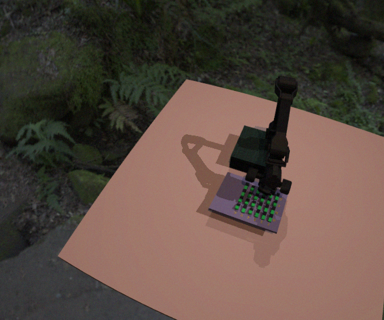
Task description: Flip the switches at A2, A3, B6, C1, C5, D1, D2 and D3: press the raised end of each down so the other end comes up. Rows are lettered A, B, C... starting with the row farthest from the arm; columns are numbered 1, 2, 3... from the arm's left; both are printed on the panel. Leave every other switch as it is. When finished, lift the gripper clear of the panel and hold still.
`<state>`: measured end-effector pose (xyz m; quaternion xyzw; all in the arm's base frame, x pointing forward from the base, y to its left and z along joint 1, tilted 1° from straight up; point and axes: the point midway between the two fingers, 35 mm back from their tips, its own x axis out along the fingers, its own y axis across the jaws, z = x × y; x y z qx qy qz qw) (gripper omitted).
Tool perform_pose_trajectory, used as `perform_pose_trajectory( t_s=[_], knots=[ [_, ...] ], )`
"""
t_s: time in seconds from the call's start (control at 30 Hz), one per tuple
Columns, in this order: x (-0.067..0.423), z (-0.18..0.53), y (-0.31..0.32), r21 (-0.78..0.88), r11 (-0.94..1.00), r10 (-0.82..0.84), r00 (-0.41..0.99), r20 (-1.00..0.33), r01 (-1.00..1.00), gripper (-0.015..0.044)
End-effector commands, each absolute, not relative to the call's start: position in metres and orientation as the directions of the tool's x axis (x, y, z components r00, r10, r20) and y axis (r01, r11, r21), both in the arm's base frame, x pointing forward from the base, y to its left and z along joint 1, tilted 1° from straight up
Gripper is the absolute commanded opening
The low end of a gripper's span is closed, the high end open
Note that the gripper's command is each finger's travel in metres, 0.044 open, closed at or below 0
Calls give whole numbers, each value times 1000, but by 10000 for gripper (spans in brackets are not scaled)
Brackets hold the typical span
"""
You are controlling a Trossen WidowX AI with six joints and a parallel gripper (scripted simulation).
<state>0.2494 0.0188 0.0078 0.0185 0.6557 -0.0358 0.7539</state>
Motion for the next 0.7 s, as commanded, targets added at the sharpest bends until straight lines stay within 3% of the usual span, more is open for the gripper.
perform_pose_trajectory(
  t_s=[0.0, 0.17, 0.37, 0.67],
  knots=[
    [249, 10, 19, -19, 997, -30, 139, -990, 78, 0],
    [239, 69, 21, -14, 997, -26, 161, -987, 74, 0],
    [240, 72, 21, -14, 997, -26, 162, -986, 74, 0],
    [286, 87, 4, -15, 997, -28, 166, -986, 74, 0]
  ],
)
